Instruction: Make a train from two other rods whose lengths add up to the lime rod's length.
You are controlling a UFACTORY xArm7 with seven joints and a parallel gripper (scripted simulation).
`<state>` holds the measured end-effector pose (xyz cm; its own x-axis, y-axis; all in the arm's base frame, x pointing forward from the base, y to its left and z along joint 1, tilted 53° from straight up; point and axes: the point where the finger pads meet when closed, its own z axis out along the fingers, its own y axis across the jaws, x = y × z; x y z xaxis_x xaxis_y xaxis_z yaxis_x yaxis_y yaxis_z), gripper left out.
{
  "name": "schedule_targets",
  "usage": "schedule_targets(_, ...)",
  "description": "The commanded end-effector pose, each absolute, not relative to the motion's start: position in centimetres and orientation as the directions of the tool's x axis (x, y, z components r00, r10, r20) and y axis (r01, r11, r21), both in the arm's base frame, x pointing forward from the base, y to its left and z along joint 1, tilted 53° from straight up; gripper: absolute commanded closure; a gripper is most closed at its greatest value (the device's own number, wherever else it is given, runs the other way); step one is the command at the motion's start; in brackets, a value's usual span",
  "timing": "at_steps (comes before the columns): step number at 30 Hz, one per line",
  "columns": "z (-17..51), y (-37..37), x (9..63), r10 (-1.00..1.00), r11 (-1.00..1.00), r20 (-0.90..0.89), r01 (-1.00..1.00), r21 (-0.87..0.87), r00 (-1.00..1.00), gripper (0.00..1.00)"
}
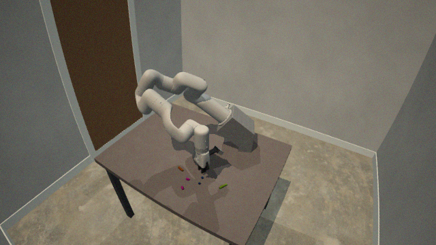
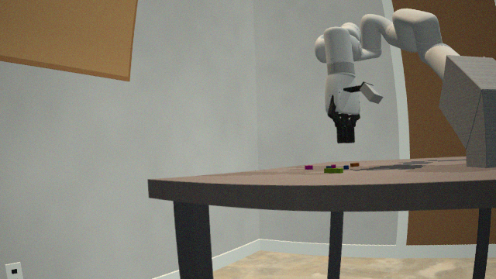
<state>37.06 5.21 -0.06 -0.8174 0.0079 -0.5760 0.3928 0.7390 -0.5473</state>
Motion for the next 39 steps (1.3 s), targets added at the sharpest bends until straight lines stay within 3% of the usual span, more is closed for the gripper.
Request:
schedule_targets(1,0.0,5.4,37.1,0.006,0.741,-0.577,0.391,-0.545,-0.817,0.76)
schedule_targets(39,-2.3,2.8,38.7,0.006,0.741,-0.577,0.391,-0.545,-0.817,0.76)
